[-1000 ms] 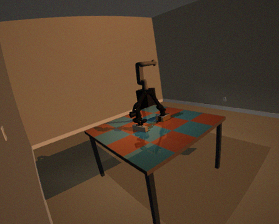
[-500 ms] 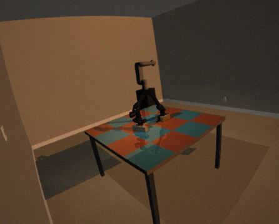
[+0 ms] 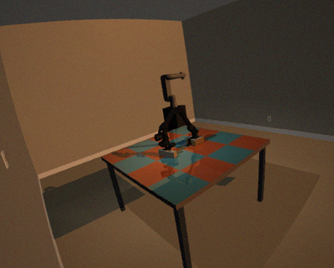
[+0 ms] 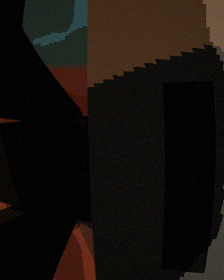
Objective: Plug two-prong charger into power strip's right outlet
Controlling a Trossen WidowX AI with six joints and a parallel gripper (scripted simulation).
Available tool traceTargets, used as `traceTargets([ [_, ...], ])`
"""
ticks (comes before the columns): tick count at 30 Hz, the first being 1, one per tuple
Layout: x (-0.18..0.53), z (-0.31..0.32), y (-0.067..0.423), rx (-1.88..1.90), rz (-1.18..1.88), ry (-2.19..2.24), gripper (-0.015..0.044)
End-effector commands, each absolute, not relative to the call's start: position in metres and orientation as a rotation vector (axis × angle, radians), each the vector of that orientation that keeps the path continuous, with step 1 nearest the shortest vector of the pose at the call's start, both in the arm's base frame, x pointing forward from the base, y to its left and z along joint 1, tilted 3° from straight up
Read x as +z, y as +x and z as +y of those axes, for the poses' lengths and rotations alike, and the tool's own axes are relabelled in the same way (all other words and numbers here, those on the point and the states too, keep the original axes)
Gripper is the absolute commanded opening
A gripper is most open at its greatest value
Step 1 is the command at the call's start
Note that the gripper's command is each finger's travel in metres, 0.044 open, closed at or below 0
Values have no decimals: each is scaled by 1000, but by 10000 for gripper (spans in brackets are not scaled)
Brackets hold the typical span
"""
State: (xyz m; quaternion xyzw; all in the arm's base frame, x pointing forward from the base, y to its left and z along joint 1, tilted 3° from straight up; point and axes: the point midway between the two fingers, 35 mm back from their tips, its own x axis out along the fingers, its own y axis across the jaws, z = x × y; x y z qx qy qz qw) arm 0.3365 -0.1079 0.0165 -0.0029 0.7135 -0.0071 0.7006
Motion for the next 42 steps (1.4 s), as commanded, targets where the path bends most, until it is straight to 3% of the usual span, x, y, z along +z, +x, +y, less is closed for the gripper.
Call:
traceTargets([
  [1,21,-109,349,-24,1554,-10,0],
  [42,24,-109,355,-24,1553,-10,0],
])
